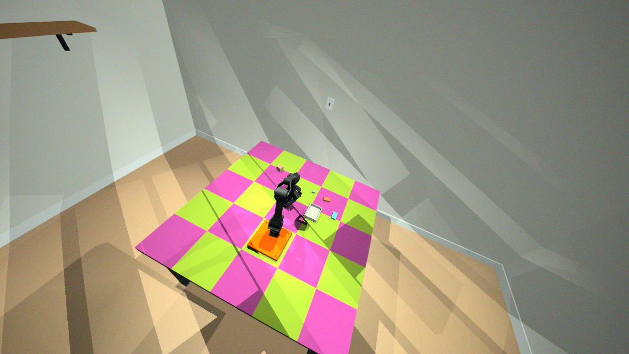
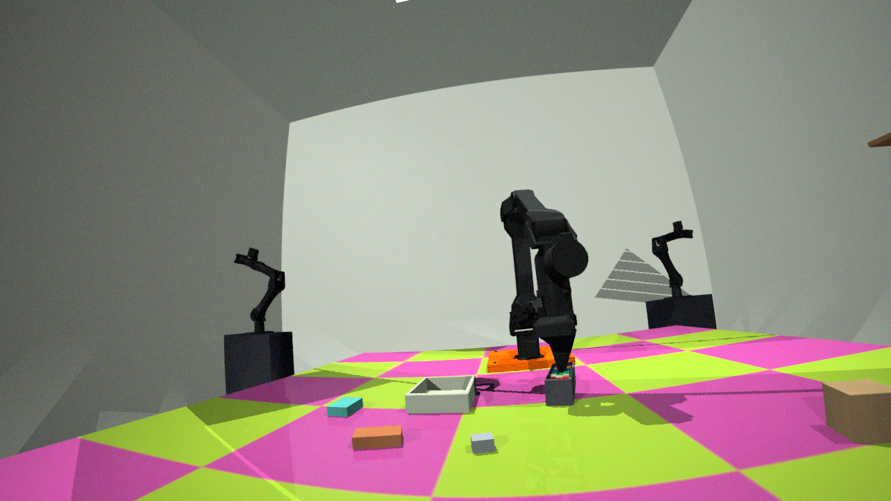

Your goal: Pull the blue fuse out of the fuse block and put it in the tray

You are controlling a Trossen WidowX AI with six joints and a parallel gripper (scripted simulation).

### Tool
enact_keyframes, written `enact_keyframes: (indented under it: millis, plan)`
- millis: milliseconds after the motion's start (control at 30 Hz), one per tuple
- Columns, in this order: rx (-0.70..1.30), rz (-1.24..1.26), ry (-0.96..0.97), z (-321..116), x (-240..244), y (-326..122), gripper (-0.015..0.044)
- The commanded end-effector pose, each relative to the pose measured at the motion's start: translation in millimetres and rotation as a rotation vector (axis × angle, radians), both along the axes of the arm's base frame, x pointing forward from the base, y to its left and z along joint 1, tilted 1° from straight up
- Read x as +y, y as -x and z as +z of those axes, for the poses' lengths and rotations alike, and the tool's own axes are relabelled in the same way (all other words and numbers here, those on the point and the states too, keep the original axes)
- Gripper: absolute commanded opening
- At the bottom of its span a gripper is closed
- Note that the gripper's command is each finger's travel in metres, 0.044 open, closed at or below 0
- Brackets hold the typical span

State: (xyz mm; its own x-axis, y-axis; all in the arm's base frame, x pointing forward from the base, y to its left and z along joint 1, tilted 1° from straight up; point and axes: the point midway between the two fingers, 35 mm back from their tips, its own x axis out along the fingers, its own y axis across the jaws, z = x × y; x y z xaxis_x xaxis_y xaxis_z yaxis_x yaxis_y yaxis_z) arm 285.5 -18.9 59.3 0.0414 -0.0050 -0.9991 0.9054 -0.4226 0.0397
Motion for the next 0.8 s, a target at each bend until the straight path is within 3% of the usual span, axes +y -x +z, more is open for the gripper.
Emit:
enact_keyframes:
  millis: [0, 200, 767]
  plan:
    - [0.0, 0.0, 0.0, 0.0, 0.0, 0.0, 0.0039]
    - [0.0, 0.0, 0.0, 0.0, 0.0, 0.0, 0.0]
    - [0.0, 0.0, 0.001, 6.6, -0.1, -0.2, 0.0]
